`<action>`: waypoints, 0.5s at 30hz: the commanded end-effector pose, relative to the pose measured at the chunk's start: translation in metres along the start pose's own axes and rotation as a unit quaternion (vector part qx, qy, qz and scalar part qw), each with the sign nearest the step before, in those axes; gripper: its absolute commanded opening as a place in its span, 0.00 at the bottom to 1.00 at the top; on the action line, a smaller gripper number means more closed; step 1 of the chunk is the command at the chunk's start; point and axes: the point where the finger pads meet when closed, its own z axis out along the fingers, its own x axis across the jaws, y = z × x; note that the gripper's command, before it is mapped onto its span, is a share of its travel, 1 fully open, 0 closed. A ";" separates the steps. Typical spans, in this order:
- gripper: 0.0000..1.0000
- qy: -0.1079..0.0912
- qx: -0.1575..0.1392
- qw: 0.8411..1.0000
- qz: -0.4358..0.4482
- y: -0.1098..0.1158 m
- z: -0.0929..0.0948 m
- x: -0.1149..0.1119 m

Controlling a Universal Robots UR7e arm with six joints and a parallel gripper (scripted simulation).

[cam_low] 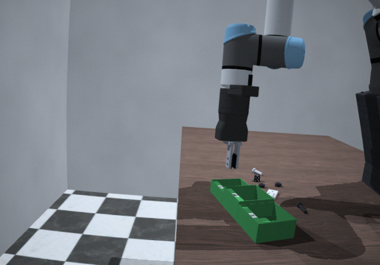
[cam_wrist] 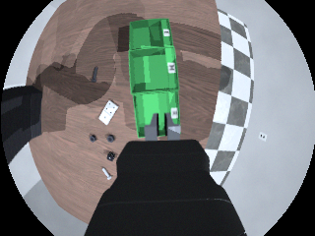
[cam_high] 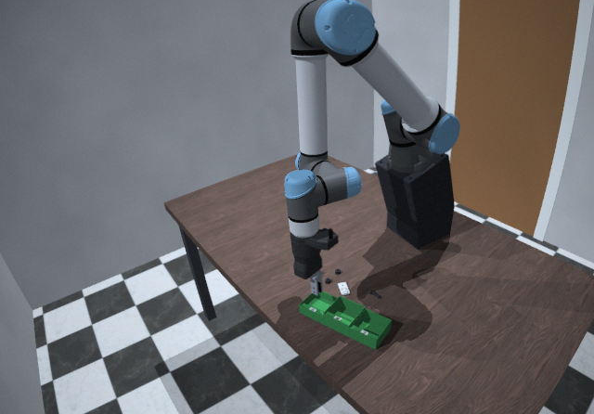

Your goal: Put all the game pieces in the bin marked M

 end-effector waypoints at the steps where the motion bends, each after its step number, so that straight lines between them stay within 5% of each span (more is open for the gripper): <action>1: 0.31 0.002 -0.003 0.997 0.078 0.000 0.000 -0.001; 15: 0.31 0.004 -0.005 0.980 0.200 0.000 0.000 -0.001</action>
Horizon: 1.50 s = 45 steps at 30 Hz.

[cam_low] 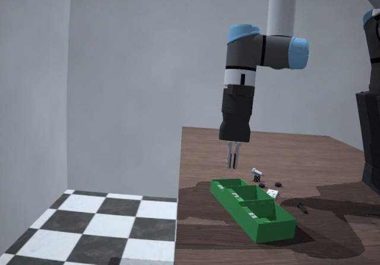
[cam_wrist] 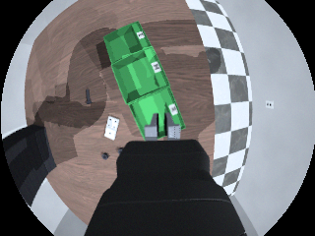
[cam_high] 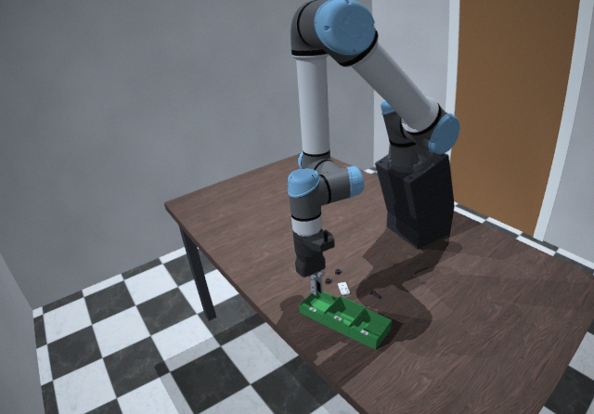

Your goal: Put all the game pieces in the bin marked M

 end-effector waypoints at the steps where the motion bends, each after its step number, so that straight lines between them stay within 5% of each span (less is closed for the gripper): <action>1: 0.31 0.002 -0.004 0.997 0.078 0.001 0.000 -0.001; 17: 0.31 0.004 -0.006 0.976 0.218 0.001 0.000 0.000; 34: 0.31 0.008 -0.011 0.923 0.384 0.001 -0.001 0.003; 45: 0.31 0.011 -0.017 0.865 0.501 0.001 -0.001 0.004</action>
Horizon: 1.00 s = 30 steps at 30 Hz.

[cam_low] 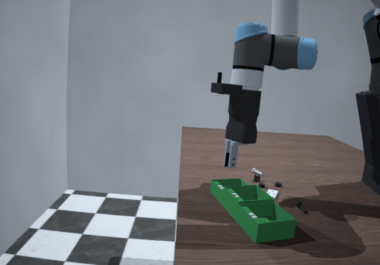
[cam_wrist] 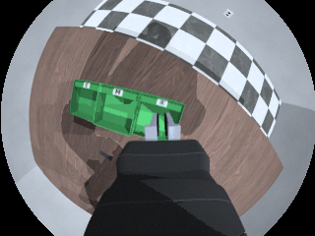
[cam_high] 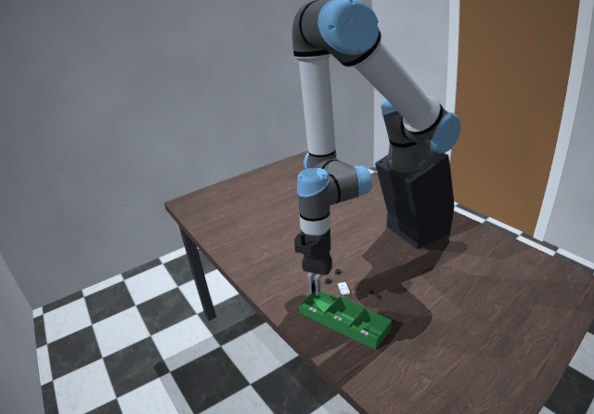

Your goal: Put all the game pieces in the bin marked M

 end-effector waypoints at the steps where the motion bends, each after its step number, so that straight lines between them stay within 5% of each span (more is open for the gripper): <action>1: 0.31 0.005 -0.007 0.997 0.078 0.000 0.000 -0.001; 13: 0.31 0.008 -0.013 0.991 0.133 0.000 0.000 -0.001; 30: 0.31 0.008 -0.013 0.991 0.133 0.002 0.041 -0.001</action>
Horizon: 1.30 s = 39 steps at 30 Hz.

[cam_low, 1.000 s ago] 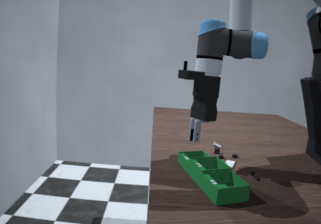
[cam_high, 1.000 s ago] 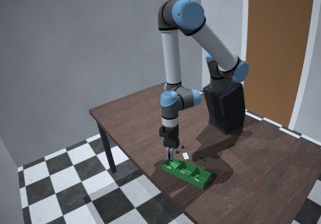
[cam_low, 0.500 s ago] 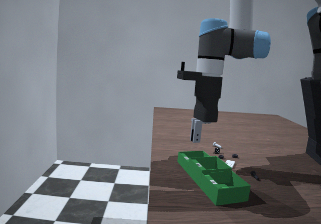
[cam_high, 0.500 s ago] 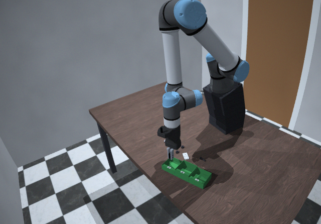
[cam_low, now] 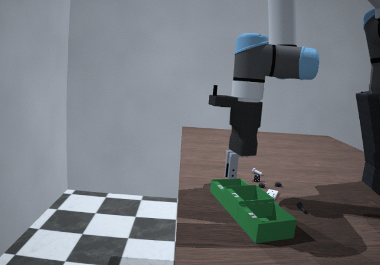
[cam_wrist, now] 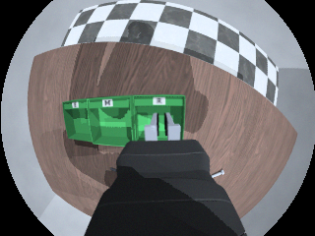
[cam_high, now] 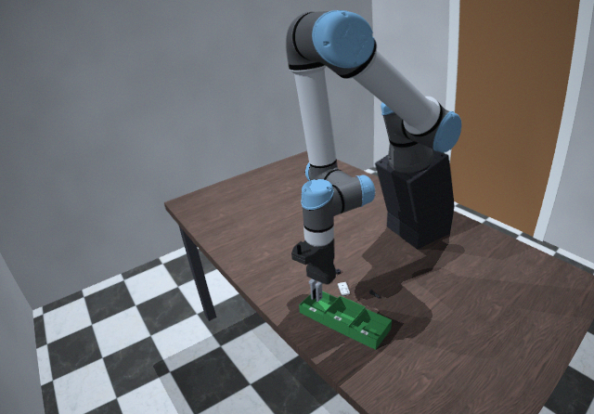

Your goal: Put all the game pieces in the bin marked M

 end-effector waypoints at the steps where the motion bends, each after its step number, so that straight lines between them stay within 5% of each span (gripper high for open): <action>1: 0.31 0.002 0.003 1.000 0.000 -0.003 0.016 0.001; 8: 0.31 0.002 0.003 1.000 0.000 -0.003 0.033 0.001; 39: 0.31 0.001 0.002 1.000 0.000 -0.002 0.033 0.000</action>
